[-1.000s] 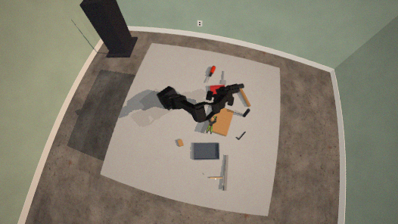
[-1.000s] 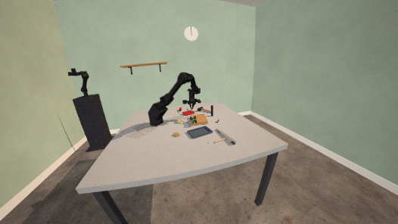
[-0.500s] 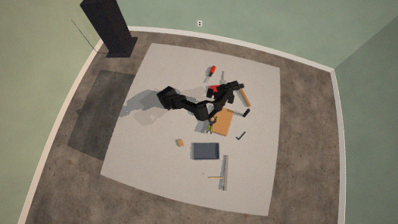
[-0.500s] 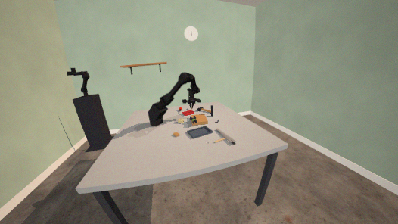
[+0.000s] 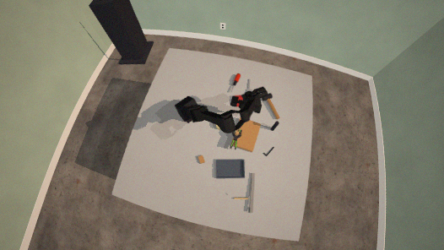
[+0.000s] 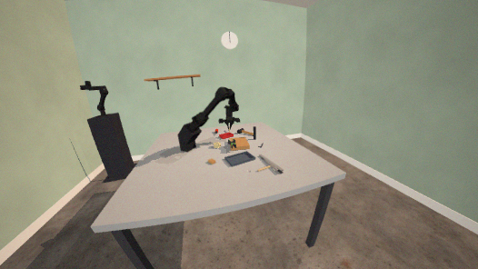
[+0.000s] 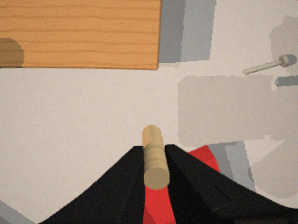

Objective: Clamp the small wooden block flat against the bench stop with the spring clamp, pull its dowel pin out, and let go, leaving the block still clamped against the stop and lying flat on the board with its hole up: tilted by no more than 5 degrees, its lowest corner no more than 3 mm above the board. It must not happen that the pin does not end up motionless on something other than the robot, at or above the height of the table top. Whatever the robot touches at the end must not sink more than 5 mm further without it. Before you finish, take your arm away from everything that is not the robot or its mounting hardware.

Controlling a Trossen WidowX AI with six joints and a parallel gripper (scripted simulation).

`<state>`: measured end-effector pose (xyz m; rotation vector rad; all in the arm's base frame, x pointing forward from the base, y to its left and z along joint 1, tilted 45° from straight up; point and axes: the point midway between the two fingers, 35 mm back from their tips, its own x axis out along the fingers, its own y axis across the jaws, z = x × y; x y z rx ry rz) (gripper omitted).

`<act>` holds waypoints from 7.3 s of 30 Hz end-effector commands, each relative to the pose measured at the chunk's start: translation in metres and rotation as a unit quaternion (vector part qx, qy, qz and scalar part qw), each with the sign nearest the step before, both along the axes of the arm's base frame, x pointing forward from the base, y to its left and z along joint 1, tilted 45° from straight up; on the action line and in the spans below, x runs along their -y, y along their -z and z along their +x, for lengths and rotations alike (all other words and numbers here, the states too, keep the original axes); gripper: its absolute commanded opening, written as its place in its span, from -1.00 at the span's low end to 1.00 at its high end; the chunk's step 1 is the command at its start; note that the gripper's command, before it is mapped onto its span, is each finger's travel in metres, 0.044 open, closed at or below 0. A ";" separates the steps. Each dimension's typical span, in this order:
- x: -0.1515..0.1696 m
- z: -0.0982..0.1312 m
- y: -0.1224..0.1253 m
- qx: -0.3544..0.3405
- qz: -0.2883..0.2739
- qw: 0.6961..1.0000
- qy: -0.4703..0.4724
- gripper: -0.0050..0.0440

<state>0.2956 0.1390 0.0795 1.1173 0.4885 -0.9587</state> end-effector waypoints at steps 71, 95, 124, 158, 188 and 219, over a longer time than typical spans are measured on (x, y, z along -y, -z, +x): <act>-0.076 -0.021 0.036 0.027 0.004 0.999 0.023 -0.80; -0.097 -0.031 0.047 0.039 0.005 0.999 0.027 -0.80; -0.080 -0.006 0.078 0.038 0.006 0.999 0.027 -0.80; -0.061 0.015 0.104 0.040 0.005 0.999 0.027 -0.80; -0.053 0.030 0.121 0.039 0.006 0.999 0.027 -0.80; -0.053 0.030 0.122 0.039 0.006 0.999 0.027 -0.80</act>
